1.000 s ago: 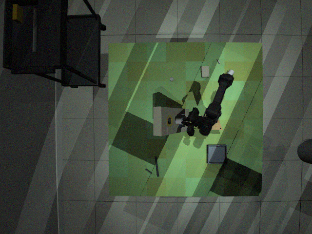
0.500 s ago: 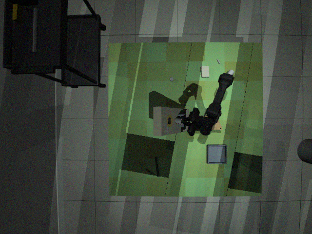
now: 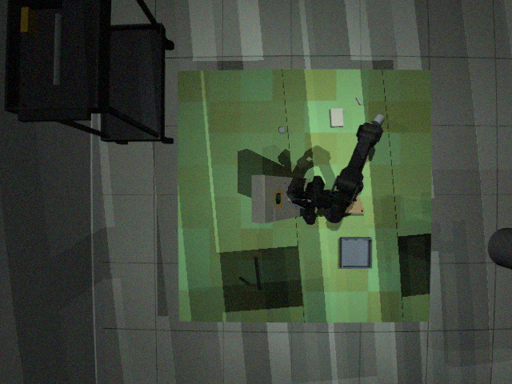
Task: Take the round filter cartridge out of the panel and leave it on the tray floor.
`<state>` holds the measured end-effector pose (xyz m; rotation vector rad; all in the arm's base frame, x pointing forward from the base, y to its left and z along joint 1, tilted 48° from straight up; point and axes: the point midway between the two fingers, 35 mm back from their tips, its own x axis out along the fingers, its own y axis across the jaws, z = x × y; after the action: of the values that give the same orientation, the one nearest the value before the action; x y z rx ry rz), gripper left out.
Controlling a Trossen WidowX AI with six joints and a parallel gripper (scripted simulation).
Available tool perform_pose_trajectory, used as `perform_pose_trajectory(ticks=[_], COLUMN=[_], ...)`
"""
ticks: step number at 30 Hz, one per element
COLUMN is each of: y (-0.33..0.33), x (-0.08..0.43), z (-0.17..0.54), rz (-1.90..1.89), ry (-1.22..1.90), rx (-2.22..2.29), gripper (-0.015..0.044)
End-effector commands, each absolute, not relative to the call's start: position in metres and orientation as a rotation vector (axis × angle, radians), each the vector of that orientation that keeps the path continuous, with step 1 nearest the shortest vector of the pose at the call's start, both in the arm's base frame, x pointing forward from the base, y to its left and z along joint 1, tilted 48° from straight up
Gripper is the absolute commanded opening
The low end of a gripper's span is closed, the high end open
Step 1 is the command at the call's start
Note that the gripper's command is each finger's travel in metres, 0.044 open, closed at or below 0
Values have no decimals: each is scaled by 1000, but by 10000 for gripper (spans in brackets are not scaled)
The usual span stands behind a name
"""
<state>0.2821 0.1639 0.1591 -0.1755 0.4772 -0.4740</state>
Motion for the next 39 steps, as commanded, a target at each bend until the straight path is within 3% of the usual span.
perform_pose_trajectory(ticks=[1,7,20,25,30,39], y=[173,173,230,191,139,134], x=[291,291,294,279,248,250], z=[170,170,221,181,140,136], rz=[-476,-476,-475,-493,-492,-490], ry=[476,476,478,704,1012,1024], rx=[-184,-184,-179,-430,-710,-719], gripper=[95,95,437,305,305,305])
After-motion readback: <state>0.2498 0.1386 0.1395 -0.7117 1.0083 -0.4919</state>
